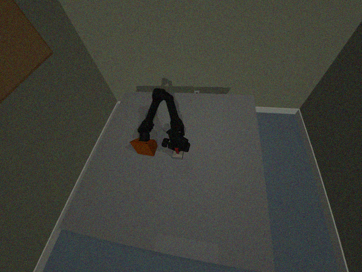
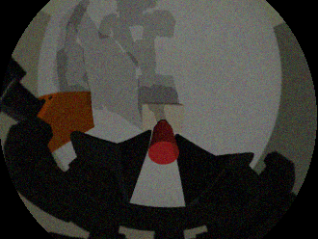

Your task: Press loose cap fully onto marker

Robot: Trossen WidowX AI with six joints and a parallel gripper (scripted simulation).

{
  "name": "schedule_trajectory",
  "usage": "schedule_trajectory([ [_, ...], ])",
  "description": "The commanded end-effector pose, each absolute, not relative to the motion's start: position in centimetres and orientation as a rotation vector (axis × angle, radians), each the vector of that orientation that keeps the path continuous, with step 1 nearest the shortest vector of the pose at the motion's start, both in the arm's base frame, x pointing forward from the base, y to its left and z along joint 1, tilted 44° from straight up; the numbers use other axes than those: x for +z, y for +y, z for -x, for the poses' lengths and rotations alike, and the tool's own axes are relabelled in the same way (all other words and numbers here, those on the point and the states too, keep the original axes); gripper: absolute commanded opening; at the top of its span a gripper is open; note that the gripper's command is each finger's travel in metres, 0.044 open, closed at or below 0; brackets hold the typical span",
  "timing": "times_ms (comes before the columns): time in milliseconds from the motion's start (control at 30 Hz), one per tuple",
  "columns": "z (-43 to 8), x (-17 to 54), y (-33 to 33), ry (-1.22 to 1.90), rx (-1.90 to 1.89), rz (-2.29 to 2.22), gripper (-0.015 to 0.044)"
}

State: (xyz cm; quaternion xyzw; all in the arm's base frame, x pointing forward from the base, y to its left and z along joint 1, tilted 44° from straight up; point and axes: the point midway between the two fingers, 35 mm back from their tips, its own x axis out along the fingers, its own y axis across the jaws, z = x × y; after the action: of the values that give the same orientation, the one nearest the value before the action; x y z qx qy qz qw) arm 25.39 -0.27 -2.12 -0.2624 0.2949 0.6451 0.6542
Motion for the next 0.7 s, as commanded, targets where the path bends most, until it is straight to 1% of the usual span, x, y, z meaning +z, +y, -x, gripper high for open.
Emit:
schedule_trajectory([
  [0, -25.4, -2.1, -0.3, 0.669, 1.463, 0.595, 0.0236],
  [267, -25.4, -2.1, -0.3, 0.669, 1.463, 0.595, 0.044],
  [333, -25.5, -1.5, -1.0, 0.67, 1.462, 0.596, 0.044],
  [500, -25.4, 3.1, -5.4, 0.673, 1.463, 0.597, 0.044],
  [633, -25.4, 3.3, -5.5, 0.672, 1.463, 0.597, 0.044],
  [667, -25.4, 3.3, -5.5, 0.683, 1.456, 0.585, 0.0414],
])
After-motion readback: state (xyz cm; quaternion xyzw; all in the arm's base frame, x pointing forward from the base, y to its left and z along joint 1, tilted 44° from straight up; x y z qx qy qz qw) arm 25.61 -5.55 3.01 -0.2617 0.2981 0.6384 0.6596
